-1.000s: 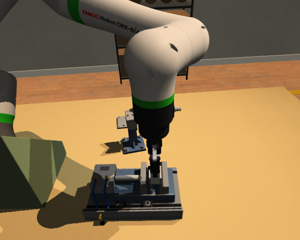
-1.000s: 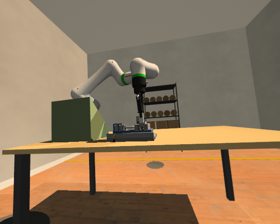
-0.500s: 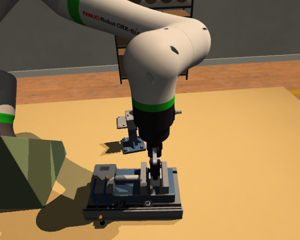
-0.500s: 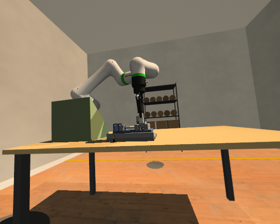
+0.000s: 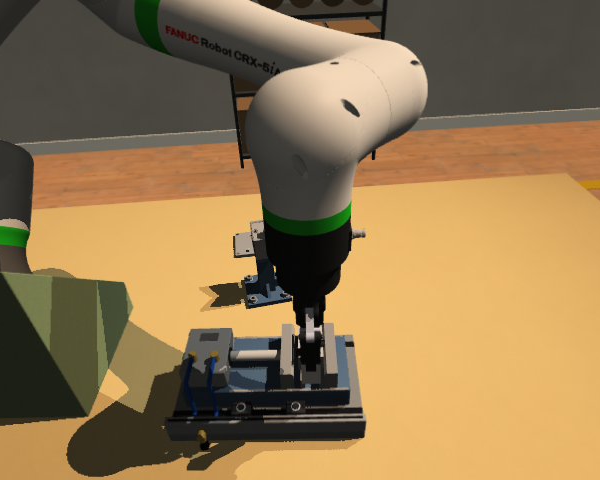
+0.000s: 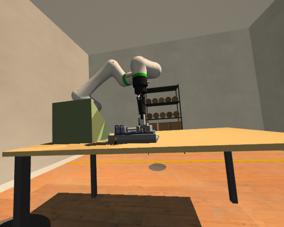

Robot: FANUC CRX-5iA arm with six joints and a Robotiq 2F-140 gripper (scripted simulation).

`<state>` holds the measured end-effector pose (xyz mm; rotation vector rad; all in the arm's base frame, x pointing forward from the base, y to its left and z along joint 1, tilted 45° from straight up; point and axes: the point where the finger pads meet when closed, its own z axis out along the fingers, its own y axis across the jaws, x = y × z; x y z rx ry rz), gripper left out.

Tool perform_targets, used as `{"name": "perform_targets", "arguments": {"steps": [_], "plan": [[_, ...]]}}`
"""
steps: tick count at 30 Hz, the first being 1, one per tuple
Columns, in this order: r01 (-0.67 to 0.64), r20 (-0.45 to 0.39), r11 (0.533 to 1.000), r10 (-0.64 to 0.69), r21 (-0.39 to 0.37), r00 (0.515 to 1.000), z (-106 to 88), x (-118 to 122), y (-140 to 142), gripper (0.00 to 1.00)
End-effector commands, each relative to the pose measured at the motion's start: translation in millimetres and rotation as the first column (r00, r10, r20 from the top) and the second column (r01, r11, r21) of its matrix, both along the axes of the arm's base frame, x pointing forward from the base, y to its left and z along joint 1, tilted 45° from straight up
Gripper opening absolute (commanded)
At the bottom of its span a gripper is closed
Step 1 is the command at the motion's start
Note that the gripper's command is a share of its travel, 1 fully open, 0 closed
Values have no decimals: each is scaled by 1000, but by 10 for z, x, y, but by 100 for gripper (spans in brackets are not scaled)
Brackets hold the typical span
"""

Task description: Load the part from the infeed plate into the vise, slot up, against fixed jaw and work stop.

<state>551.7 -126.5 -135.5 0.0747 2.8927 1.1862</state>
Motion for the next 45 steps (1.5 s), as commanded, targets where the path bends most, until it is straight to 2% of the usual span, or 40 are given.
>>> {"name": "perform_targets", "arguments": {"steps": [1, 11, 22, 37, 45], "plan": [[0, 0, 1000, 0, 0, 1000, -6, 1, -10, 0], [0, 0, 1000, 0, 0, 1000, 7, 0, -23, 0], [0, 0, 1000, 0, 0, 1000, 105, -4, -119, 0], [0, 0, 1000, 0, 0, 1000, 359, -16, -369, 0], [0, 0, 1000, 0, 0, 1000, 418, -18, -427, 0]]}}
